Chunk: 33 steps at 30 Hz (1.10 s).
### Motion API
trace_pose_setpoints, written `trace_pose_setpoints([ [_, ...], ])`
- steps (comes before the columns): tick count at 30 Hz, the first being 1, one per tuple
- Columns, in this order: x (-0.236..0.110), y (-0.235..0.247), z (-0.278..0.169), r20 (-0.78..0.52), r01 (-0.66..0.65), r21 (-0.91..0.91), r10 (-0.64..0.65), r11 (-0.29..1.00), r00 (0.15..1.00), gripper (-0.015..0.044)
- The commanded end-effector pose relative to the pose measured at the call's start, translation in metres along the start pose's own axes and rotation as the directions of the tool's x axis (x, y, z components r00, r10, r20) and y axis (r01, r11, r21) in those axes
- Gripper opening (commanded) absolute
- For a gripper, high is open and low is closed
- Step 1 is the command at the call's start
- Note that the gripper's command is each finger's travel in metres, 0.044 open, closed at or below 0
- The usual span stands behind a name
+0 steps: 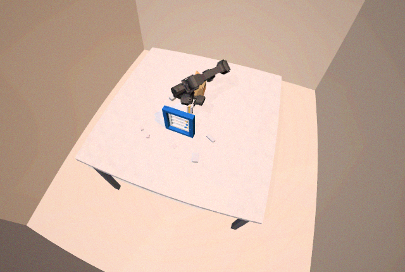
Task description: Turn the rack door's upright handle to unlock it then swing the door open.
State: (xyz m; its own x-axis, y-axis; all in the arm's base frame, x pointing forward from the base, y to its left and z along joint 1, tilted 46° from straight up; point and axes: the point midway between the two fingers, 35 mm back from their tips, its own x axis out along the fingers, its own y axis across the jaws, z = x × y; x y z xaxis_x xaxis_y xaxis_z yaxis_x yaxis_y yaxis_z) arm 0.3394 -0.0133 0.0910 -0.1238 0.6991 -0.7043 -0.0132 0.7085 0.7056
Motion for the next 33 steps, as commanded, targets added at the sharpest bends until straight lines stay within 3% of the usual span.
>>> trace_pose_setpoints([
  [1,0.007,0.001,0.000,0.000,-0.003,0.005,0.003,1.000,1.000,0.0293],
  [33,0.056,0.002,-0.002,0.000,-0.006,0.004,0.006,1.000,1.000,0.0293],
])
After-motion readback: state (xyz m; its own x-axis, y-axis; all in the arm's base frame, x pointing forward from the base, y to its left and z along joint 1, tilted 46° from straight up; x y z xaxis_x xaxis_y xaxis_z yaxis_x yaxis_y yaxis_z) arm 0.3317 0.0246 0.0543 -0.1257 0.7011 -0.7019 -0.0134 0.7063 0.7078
